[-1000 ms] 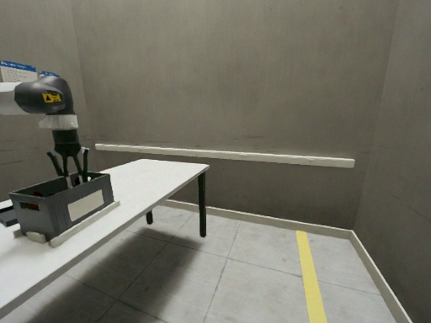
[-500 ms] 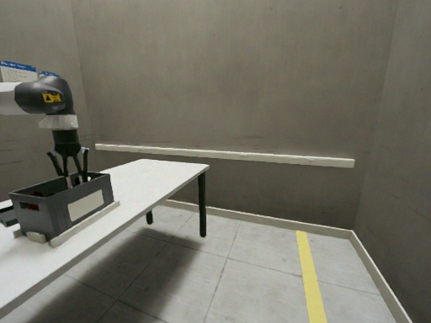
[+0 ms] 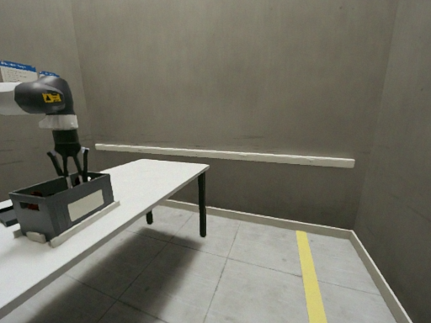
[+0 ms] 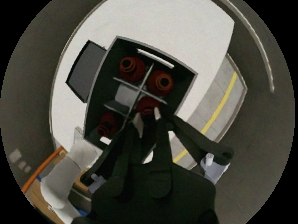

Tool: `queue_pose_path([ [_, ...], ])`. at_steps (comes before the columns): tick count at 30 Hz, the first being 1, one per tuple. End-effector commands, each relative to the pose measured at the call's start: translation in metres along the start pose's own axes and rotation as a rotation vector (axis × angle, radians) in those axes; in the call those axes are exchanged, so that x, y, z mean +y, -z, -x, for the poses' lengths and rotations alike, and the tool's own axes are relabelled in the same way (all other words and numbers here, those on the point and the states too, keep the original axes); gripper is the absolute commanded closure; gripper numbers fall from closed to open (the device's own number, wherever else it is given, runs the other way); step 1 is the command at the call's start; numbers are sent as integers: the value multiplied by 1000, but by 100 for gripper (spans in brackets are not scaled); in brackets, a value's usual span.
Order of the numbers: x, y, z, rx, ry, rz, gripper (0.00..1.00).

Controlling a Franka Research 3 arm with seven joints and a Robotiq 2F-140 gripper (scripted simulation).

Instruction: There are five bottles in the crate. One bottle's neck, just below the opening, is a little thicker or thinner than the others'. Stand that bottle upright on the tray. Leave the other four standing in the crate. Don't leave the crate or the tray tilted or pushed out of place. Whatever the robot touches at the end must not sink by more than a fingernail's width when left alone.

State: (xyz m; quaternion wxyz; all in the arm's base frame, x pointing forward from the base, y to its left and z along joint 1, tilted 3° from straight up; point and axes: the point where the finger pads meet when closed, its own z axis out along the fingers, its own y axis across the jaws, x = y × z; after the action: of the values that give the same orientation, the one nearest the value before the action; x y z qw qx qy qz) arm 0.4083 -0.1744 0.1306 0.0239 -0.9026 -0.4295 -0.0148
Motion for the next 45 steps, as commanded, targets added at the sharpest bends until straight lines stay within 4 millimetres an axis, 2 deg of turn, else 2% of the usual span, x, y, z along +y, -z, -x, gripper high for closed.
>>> queue_pose_path([
  [1, 0, -1, 0, -3, -2, 2, 90],
  [8, 0, -1, 0, -3, -2, 2, 90],
  [9, 0, -1, 0, -3, -2, 2, 56],
  [45, 0, -1, 0, -3, -2, 2, 56],
])
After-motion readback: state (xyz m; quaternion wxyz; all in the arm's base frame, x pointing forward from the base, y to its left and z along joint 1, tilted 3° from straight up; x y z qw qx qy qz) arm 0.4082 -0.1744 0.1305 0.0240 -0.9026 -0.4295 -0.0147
